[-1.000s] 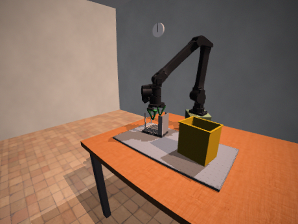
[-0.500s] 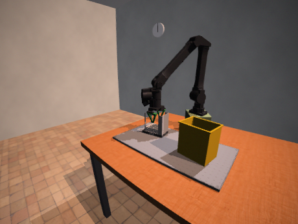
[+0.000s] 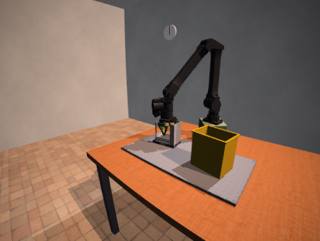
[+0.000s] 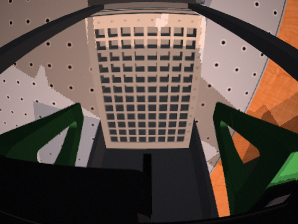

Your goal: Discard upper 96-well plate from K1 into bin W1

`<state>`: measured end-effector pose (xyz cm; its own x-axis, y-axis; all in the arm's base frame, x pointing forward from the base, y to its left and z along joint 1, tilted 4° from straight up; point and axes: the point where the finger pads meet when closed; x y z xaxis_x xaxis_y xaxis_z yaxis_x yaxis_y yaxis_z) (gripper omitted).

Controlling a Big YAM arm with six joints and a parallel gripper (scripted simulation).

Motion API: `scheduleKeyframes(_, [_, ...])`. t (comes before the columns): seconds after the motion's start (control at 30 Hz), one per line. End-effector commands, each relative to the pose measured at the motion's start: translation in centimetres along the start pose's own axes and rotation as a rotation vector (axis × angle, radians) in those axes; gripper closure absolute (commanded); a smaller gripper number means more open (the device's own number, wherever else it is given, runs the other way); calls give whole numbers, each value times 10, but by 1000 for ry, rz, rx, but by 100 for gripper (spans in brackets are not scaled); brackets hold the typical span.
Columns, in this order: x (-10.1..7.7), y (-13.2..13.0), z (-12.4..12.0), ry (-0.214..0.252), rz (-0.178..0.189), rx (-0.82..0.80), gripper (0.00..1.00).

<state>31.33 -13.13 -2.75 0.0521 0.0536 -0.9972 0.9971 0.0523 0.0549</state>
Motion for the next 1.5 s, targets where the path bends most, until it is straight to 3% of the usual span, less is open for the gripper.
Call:
scheduleKeyframes(0.0, [7, 10, 0, -11, 11, -6, 0])
scheduleKeyframes(0.6, [35, 6, -2, -7, 4, -6, 0])
scheduleKeyframes(0.73, [36, 10, 0, -11, 11, -8, 0])
scheduleKeyframes(0.77, [29, 13, 5, -16, 24, -6, 0])
scheduleKeyframes(1.1, [29, 13, 5, -16, 24, -6, 0])
scheduleKeyframes(1.13, [29, 13, 5, -16, 24, -6, 100])
scheduleKeyframes(1.47, [29, 13, 5, -16, 24, -6, 100])
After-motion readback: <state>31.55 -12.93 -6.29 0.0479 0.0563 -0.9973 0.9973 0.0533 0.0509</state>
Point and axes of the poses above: the point where the finger pads meet when closed, its own x axis out along the fingers, its own y axis across the jaws, z = x × y, and after that the axes turned 13 degrees about x, right-handed
